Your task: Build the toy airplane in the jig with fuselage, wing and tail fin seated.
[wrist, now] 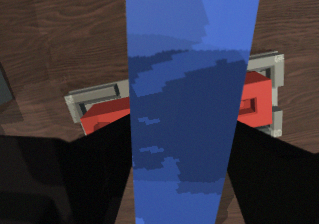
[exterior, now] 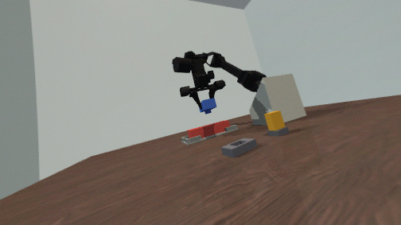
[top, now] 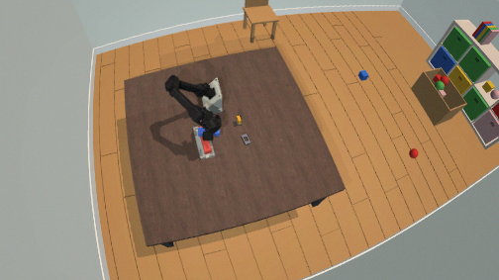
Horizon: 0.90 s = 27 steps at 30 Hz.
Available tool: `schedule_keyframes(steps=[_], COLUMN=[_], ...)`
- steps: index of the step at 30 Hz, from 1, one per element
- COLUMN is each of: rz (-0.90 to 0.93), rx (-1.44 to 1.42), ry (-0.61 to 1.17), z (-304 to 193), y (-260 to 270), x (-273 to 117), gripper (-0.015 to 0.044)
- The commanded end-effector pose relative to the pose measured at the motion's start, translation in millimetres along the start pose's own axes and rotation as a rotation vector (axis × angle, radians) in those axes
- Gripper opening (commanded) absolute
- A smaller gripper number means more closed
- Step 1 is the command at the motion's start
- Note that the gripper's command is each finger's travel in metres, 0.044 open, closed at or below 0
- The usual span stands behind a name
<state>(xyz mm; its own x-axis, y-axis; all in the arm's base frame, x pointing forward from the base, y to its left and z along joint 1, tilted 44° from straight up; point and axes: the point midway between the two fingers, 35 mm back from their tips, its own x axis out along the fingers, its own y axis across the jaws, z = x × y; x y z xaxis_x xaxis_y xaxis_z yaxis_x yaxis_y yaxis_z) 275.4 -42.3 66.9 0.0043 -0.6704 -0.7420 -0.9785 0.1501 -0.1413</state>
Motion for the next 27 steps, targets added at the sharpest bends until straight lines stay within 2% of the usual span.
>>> schedule_keyframes(steps=[1,13,20,27], rz=[-0.002,0.003,0.003,0.003], rx=[-0.069,-0.251,-0.251,-0.251], ry=[0.009,0.023,0.023,0.023], z=[-13,-40,-40,-40], y=[6,21,21,21], x=[3,12,13,13], gripper=[0.0,0.0,0.0184,0.0195])
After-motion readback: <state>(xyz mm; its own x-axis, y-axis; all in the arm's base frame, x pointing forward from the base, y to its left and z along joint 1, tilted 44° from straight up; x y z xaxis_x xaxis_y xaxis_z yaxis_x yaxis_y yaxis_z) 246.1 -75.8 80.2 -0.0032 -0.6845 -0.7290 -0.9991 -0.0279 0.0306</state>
